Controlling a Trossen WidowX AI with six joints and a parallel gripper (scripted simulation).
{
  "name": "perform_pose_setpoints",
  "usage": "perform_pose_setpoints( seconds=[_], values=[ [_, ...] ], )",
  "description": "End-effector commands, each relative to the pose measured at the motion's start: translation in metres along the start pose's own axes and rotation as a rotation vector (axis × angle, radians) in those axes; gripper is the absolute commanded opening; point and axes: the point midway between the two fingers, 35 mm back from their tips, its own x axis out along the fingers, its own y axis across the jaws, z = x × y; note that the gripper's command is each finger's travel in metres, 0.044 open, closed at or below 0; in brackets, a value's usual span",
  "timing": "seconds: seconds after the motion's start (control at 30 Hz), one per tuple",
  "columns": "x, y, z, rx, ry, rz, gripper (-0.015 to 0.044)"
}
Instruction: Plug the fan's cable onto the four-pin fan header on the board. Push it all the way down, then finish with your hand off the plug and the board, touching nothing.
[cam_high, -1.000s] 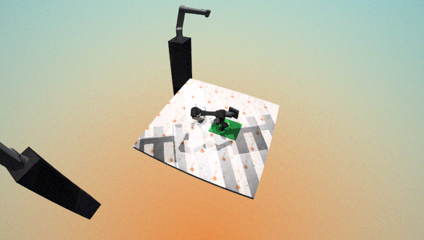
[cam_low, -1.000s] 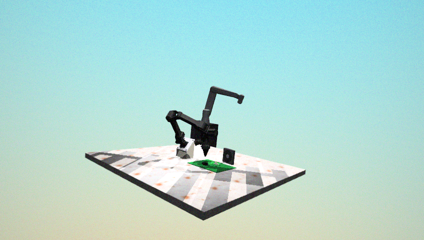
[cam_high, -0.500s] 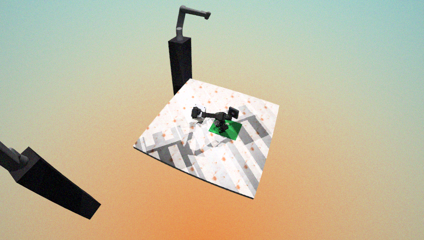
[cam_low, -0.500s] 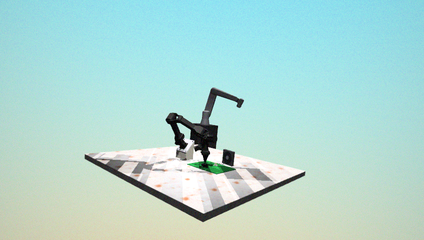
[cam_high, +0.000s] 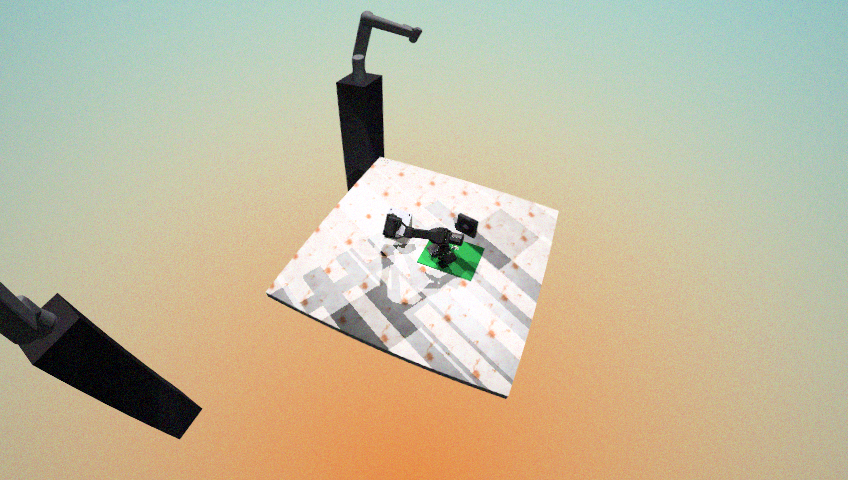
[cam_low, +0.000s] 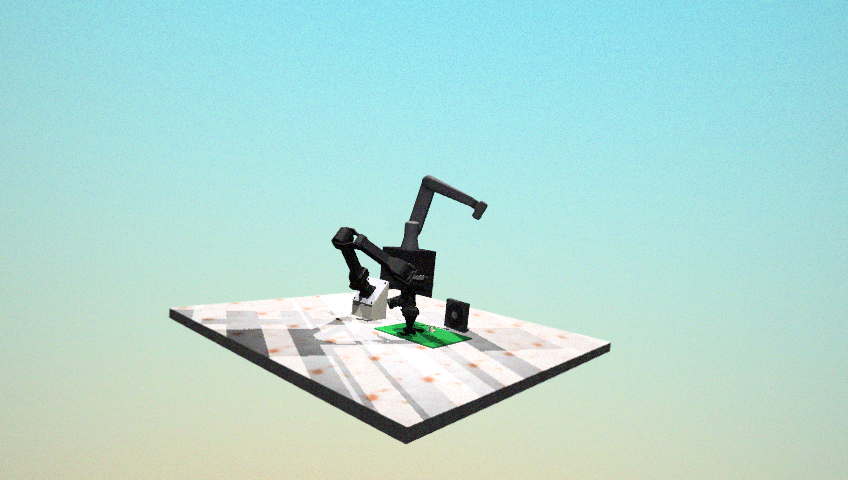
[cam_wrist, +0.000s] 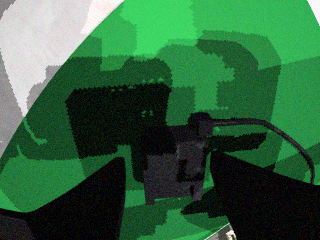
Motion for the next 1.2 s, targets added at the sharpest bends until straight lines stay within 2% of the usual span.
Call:
perform_pose_setpoints(
  seconds=[0.0, 0.27, 0.43, 0.77, 1.17],
  values=[
    [0.008, -0.003, 0.002, -0.010, -0.008, -0.003, 0.0210],
    [0.012, -0.003, 0.003, -0.010, -0.009, -0.003, 0.0210],
    [0.010, -0.001, 0.002, -0.003, -0.004, -0.002, 0.0079],
    [0.010, -0.001, 0.002, -0.003, -0.004, -0.002, 0.0000],
    [-0.026, -0.001, -0.005, -0.006, -0.002, -0.006, 0.0000]
  ],
)
